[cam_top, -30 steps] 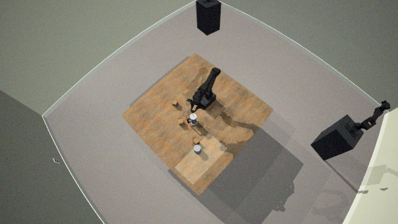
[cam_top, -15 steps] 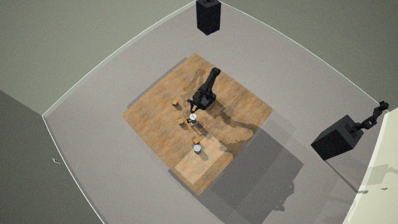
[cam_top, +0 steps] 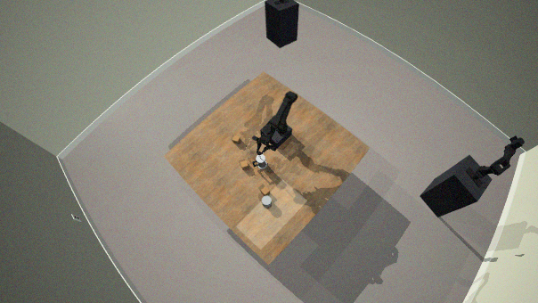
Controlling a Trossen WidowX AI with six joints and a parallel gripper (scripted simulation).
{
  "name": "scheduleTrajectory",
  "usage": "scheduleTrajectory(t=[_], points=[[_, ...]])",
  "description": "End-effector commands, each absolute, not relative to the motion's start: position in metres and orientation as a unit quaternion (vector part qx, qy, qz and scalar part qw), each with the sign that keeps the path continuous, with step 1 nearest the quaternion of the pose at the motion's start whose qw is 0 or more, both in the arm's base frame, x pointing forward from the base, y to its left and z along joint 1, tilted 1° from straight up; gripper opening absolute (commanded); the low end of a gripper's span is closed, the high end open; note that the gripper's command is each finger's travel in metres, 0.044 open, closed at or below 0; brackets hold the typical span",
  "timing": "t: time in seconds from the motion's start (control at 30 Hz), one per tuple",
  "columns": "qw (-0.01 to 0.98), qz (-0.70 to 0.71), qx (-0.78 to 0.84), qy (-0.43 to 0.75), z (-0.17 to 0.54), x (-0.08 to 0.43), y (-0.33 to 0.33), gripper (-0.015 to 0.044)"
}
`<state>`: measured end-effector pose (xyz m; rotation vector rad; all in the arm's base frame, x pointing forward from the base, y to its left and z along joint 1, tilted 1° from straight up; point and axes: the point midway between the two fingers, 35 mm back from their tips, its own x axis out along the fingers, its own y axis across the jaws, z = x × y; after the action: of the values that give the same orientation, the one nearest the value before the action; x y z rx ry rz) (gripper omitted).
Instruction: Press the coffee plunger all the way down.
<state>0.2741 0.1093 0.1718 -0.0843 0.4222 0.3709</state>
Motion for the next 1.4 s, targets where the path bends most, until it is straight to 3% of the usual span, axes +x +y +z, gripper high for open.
scheduleTrajectory(t=[0.0,1.37], points=[[0.954,0.183,-0.046,0.235,0.147,0.272,0.109,0.0122],[0.954,0.183,-0.046,0.234,0.1,0.296,0.117,0.0122]])
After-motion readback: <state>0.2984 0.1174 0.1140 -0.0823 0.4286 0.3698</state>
